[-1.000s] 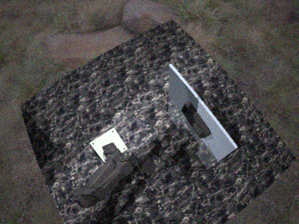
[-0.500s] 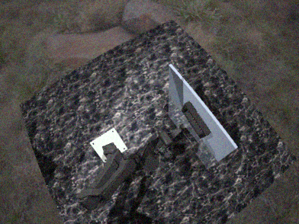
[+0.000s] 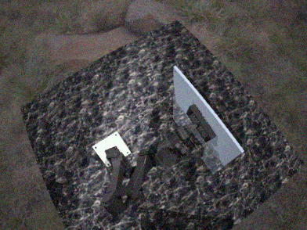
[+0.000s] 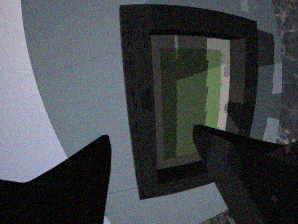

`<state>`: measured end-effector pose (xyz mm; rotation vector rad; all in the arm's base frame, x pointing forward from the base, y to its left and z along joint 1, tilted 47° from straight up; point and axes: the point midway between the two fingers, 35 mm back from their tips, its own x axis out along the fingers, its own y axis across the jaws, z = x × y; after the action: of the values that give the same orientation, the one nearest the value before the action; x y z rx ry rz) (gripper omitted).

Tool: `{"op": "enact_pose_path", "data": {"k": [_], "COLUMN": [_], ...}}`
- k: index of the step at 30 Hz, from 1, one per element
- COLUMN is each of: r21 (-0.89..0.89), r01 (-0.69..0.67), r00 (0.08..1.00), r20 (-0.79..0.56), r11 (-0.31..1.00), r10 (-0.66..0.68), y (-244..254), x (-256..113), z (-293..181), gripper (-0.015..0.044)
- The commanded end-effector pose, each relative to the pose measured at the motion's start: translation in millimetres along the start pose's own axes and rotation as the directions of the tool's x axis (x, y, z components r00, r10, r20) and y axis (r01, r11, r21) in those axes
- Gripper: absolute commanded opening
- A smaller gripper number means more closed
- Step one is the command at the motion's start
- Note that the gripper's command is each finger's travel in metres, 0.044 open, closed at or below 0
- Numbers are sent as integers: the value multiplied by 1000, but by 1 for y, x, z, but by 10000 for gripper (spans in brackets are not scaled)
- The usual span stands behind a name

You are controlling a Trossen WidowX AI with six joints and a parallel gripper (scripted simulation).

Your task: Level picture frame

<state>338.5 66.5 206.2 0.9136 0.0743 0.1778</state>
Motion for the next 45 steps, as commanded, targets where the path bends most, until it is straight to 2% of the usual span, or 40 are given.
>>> {"op": "enact_pose_path", "data": {"k": [1, 11, 33, 45], "r21": [5, 5, 5, 5], "r01": [-14, -14, -15, -15], "r00": [1000, 1000, 1000, 1000], "r20": [4, 4, 5, 5], "r11": [1000, 1000, 1000, 1000], "r10": [14, 14, 15, 15], "y": [4, 5, 5, 5], "x": [3, 6, 41, 43], "z": [2, 2, 3, 3], "gripper": [260, 260, 260, 260]}}
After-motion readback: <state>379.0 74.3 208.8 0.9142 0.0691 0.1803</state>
